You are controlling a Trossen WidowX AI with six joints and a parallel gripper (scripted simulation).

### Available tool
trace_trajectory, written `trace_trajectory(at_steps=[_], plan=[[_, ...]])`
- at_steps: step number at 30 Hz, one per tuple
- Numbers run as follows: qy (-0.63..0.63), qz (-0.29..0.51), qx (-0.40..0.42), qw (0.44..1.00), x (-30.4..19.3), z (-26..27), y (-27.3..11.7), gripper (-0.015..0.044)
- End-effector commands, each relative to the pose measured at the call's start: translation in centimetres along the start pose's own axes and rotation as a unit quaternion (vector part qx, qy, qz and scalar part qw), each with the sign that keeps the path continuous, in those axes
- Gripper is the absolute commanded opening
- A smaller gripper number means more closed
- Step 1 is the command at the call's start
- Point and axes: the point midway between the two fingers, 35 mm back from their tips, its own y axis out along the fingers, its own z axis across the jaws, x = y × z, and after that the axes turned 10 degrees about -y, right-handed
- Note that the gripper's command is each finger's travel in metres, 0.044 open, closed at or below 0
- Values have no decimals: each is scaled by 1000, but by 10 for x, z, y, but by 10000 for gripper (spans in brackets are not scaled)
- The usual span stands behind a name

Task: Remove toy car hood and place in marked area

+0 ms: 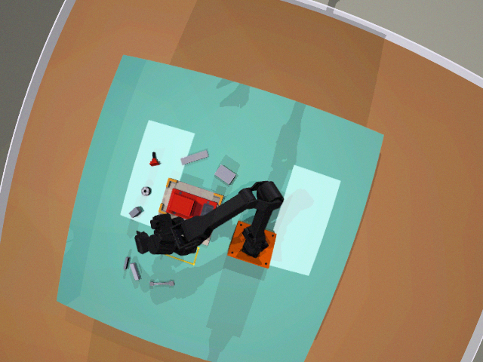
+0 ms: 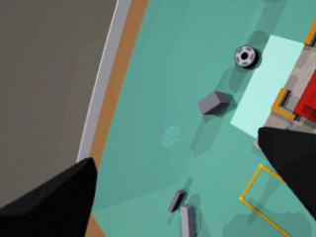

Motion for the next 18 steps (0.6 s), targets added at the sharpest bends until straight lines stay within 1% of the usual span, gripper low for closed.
trace_trajectory(at_steps=[1,4,7,11,14,16,18], plan=[[-139,64,-80,985,-4,-38,39,440],[-225,121,-124,959,-9,-68,60,440],[-303,188,-156,921,-13,-98,76,440],[-391,289,-179,855,-21,-141,91,440],[-441,364,-180,800,-26,-172,97,440],[-451,381,-179,787,-27,-178,98,440],[-451,381,-179,787,-27,-178,98,440]])
